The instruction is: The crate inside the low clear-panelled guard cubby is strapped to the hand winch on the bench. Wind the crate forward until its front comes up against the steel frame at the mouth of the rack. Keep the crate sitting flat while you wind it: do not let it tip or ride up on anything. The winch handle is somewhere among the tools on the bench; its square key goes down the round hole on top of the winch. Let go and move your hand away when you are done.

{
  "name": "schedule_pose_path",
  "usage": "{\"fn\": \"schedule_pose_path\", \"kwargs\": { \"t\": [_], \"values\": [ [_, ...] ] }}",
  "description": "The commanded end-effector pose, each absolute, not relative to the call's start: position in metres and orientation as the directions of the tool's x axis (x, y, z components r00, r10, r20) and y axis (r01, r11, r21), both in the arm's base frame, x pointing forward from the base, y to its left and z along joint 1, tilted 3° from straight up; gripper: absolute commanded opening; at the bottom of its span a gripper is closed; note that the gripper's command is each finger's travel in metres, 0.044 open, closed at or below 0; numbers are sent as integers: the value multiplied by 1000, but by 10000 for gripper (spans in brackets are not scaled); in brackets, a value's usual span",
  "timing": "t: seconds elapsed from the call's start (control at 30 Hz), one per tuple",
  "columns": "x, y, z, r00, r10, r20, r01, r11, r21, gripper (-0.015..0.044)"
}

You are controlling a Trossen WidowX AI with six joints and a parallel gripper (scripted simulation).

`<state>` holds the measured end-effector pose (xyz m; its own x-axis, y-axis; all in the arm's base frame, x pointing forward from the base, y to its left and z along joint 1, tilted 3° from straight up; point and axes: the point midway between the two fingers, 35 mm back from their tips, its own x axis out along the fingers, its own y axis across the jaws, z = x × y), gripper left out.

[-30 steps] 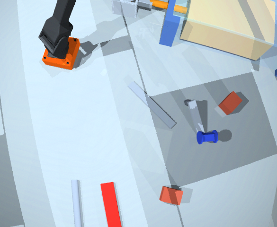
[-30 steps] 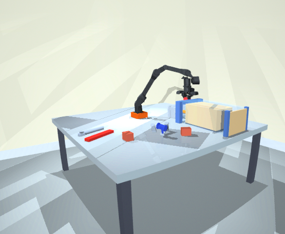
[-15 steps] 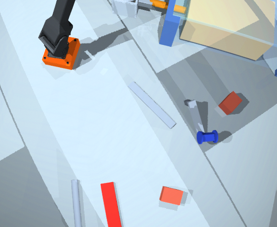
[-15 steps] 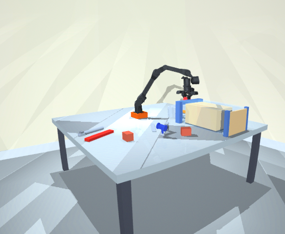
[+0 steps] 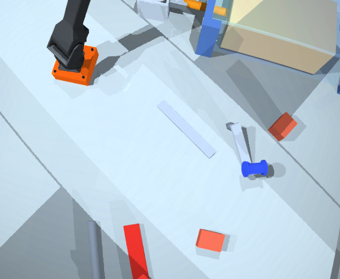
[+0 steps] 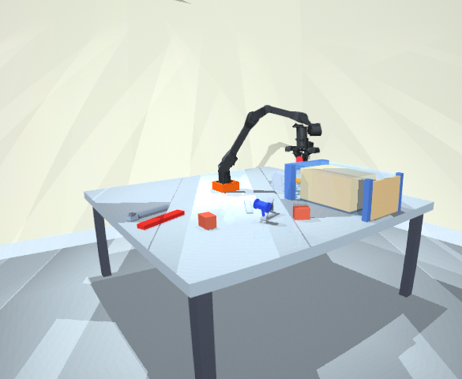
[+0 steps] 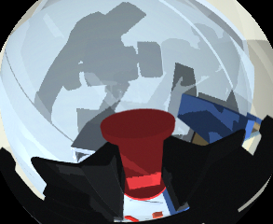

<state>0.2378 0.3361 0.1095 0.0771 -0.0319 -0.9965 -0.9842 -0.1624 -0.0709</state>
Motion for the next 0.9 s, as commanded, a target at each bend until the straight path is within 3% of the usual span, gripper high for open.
{"fn": "schedule_pose_path", "kwargs": {
  "t": [0.0,0.87],
  "values": [
    [218,343,107,45,-25,-999,-983,-180,-39,0],
    [186,345,105,42,-25,-999,-983,-180,-37,0]
  ]
}}
